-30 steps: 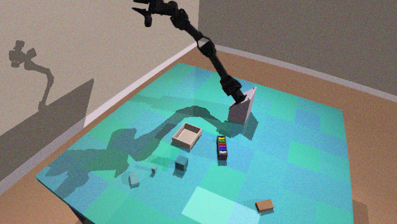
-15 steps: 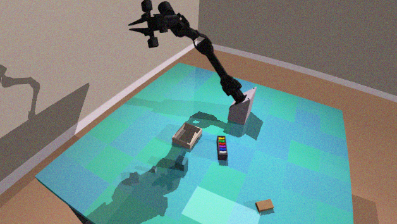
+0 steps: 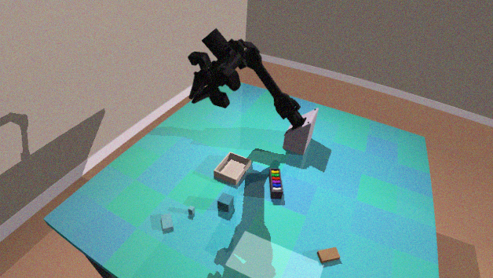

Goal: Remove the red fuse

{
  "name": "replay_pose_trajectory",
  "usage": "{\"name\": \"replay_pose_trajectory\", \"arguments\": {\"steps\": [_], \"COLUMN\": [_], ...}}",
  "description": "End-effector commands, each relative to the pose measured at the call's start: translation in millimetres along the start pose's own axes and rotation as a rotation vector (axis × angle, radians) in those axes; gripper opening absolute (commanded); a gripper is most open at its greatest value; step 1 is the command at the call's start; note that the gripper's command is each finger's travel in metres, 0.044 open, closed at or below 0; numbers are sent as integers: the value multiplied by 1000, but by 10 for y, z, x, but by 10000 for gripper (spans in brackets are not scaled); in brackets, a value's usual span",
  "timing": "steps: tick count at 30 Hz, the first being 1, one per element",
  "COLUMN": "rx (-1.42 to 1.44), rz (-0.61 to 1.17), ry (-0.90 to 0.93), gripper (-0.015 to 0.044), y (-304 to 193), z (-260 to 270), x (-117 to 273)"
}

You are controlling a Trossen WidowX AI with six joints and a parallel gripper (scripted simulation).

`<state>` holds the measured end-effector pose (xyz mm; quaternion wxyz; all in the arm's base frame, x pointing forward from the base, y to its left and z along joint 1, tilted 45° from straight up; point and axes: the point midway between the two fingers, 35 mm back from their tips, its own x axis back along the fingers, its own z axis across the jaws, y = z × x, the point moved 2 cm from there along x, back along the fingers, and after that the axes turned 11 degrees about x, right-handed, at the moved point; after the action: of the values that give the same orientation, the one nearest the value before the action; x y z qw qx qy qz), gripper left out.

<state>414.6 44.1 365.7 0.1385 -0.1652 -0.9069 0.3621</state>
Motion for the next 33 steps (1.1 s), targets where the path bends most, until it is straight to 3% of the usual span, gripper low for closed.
{"name": "replay_pose_trajectory", "arguments": {"steps": [1, 12, 23, 33], "rx": [87, 325, 643, 688], "rz": [-108, -336, -476, -485], "ry": [151, 571, 1077, 1141], "gripper": [64, 64, 64, 64], "y": [550, 1598, 1982, 1937], "z": [439, 1773, 3199, 3333], "x": [-175, -150, 498, 574]}}
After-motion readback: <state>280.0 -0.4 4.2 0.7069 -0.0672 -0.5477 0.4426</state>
